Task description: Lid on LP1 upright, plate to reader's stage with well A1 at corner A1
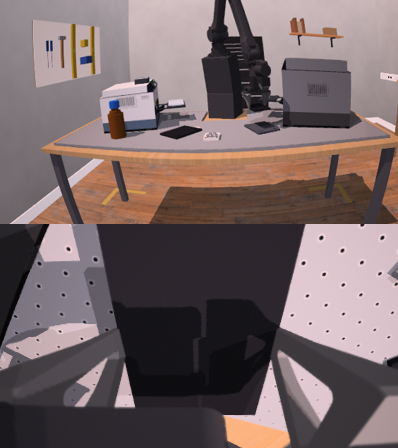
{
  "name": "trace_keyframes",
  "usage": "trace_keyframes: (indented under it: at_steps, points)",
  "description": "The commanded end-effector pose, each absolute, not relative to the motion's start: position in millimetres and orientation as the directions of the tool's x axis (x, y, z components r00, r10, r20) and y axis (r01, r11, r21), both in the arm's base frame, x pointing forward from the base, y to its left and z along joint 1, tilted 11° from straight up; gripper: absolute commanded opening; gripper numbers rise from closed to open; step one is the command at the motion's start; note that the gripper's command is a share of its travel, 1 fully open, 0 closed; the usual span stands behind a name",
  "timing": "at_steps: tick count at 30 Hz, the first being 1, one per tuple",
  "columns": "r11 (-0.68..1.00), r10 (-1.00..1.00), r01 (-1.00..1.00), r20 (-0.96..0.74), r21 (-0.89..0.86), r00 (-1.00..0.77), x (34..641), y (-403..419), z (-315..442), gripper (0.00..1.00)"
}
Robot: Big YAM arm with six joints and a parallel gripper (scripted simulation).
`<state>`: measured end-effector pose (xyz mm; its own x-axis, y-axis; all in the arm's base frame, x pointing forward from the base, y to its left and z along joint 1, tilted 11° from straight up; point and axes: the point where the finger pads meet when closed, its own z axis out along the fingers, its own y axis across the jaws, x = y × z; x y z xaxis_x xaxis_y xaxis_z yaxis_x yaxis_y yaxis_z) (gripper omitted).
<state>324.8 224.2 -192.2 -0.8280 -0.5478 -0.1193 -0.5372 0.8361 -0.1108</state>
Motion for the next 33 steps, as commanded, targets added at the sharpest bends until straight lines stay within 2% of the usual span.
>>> trace_keyframes:
  at_steps: [1,33]
  points:
    - [0.83,-0.557,-0.548,-0.127,-0.106,-0.82,321,242,-192,0.85]
    - [0.793,-0.609,-0.596,-0.147,-0.127,-0.779,328,251,-186,0.85]
